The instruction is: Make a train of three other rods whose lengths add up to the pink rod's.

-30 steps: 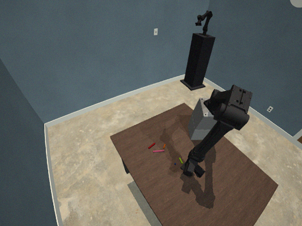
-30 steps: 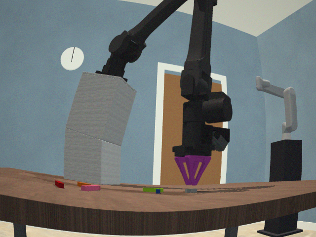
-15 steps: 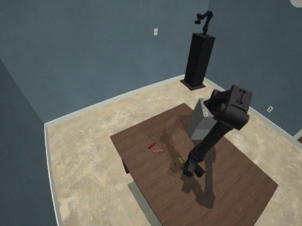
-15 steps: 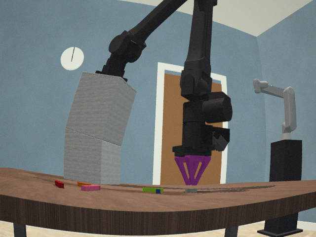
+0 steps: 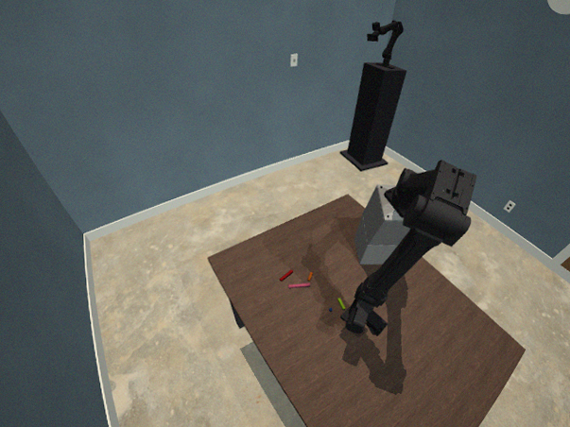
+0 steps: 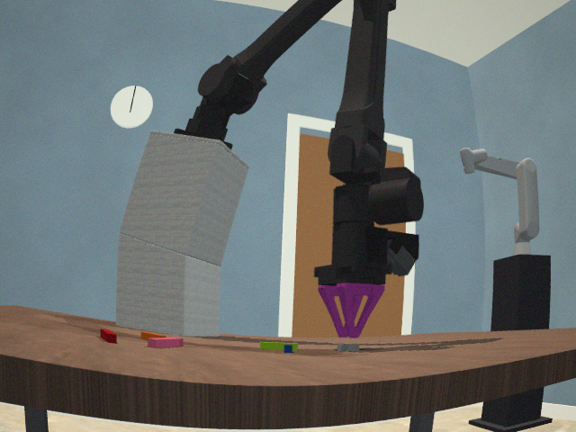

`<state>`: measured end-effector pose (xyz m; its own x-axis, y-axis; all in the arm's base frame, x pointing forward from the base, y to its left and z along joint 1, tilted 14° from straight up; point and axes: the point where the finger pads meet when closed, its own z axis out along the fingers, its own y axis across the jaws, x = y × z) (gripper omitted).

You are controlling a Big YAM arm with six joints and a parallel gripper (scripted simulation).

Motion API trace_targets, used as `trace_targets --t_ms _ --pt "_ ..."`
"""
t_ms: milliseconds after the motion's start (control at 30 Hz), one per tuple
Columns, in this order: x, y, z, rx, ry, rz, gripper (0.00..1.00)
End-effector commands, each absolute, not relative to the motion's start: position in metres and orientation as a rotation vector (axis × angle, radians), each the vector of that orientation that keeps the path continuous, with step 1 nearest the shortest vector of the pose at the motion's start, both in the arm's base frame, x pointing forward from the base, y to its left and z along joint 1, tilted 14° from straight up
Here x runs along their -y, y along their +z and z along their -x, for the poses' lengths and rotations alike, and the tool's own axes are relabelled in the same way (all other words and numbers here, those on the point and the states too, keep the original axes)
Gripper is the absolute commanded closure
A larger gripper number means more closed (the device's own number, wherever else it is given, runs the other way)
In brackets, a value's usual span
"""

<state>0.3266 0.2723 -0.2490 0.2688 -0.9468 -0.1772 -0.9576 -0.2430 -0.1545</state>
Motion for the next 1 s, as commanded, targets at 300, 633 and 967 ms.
trace_targets --t_ms 300,633,967 --pt "-0.2700 -0.2537 -0.3270 -1.754 0.066 2.313 0.76" --pt "-0.2699 -0.2537 -0.3271 -1.756 0.066 2.311 0.76" --pt "-0.2699 -0.2537 -0.3271 -1.756 0.066 2.311 0.76"
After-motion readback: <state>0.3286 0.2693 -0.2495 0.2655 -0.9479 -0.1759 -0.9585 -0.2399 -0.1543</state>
